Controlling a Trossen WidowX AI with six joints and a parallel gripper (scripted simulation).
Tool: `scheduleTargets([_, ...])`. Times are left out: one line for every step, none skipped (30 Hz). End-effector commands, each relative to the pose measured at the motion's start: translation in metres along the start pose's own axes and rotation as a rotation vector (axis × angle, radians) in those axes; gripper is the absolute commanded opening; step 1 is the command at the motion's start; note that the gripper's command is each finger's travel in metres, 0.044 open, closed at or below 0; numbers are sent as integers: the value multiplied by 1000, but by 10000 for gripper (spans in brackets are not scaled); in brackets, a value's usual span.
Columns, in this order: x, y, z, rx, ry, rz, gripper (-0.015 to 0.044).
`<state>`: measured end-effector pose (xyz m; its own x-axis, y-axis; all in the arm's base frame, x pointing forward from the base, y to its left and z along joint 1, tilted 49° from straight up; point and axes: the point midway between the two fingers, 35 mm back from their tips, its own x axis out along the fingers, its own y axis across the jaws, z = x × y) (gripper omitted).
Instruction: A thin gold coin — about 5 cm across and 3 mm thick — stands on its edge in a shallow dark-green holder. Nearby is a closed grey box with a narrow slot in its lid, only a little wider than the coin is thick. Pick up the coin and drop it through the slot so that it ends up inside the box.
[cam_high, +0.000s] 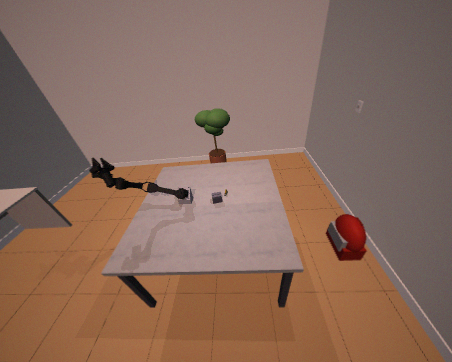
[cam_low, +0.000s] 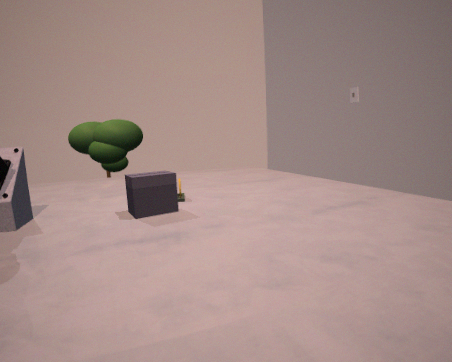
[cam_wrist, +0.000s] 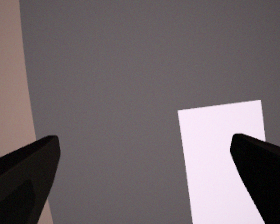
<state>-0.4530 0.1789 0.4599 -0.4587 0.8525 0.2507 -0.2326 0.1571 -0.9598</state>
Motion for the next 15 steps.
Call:
scheduleTargets([-1, -3, -1, 2, 0, -4, 374])
scheduleTargets([-4, -10, -4, 7, 1, -17, 348])
scheduleTargets([-9, -23, -9, 16, 3, -39, 321])
scheduleTargets([-15, -40, -13, 31, -2, -68, 295])
scheduleTargets([-20, -57, -18, 48, -10, -98, 269])
scheduleTargets([-26, -73, -20, 66, -23, -129, 243])
scheduleTargets([-31, -89, -24, 83, -34, -159, 216])
scheduleTargets([-35, -100, -26, 96, -42, -181, 190])
scheduleTargets([-39, -113, -30, 110, -51, -207, 164])
scheduleTargets([-45, -127, -34, 127, -60, -236, 161])
scheduleTargets([-50, -140, -39, 137, -66, -265, 161])
scheduleTargets([-55, -152, -44, 147, -71, -293, 161])
scheduleTargets([-61, -164, -49, 156, -75, -321, 161])
scheduleTargets([-66, -176, -55, 166, -79, -349, 161])
scheduleTargets([-72, -187, -61, 176, -81, -377, 161])
